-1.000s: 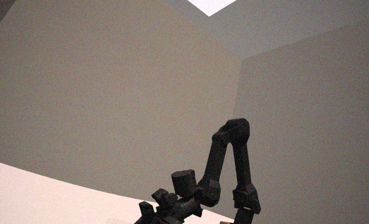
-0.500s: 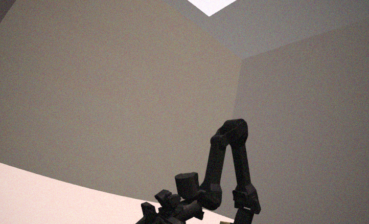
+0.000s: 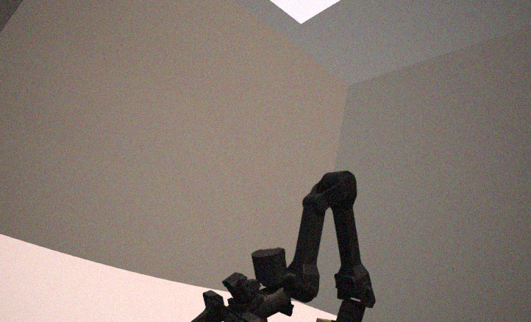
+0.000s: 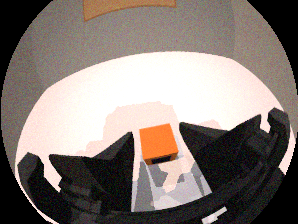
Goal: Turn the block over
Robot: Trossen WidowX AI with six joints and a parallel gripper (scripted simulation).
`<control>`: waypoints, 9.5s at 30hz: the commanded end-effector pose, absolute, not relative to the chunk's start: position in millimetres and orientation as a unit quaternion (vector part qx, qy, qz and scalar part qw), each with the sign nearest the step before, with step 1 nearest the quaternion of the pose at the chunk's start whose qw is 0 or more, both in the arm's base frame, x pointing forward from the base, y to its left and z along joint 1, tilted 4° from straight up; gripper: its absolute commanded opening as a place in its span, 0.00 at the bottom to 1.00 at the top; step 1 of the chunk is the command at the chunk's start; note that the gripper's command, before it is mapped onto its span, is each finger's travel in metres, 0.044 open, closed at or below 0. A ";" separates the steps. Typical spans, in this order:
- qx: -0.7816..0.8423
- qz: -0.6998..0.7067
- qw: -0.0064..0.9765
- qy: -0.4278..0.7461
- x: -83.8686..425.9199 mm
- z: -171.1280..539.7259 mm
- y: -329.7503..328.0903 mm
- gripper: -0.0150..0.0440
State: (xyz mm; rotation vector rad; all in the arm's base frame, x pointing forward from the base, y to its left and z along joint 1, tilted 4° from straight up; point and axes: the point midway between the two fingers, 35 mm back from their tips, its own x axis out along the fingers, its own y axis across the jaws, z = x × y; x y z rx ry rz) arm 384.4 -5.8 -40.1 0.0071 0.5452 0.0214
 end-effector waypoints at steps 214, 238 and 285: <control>0.005 0.012 0.903 0.429 411.5 -35.0 -5.9 0.25; 0.006 0.011 0.961 0.276 397.2 -40.5 -5.2 0.25; 0.007 0.011 0.962 0.271 397.1 -40.1 -5.2 1.00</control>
